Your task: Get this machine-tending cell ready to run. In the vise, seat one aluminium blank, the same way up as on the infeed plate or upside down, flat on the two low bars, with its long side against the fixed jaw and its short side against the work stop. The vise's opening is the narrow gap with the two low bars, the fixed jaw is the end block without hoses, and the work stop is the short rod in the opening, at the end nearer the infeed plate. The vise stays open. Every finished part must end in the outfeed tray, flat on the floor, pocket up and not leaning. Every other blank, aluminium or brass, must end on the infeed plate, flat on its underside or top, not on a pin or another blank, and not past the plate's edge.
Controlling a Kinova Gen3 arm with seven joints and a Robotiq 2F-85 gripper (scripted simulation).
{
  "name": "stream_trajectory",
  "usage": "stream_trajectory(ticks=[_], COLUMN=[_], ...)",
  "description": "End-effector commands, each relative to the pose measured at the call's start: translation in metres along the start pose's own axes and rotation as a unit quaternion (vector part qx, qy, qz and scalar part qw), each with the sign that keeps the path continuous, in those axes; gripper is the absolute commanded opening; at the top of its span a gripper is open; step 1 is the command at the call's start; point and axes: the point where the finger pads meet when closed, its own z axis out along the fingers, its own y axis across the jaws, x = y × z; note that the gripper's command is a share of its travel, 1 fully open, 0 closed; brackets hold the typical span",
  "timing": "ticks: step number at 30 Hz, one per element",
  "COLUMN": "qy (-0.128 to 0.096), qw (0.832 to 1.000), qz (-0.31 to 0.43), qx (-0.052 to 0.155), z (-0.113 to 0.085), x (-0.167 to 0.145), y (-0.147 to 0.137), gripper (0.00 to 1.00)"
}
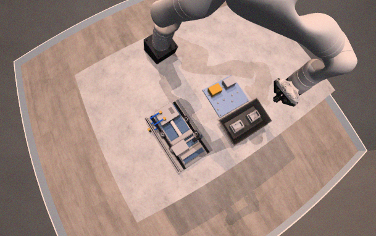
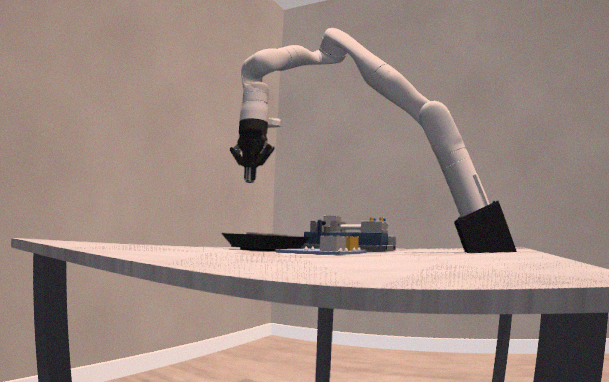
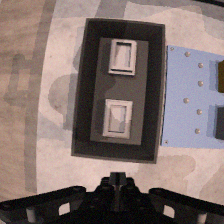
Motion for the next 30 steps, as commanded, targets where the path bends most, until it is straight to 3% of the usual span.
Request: stream_trajectory(ticks=[1, 19, 25, 30], qy=[0.001, 0.002, 0.002, 0.001], qw=[1.0, 1.0, 1.0, 1.0], qz=[-0.003, -0.005, -0.009, -0.011], qx=[0.001, -0.002, -0.009, -0.016], z=[-0.007, -0.009, -0.007, -0.004], x=[0.002, 0.008, 0.032, 0.071], y=[0.0, 0.002, 0.001, 0.001], gripper=[0.0, 0.0, 0.0, 0.0])
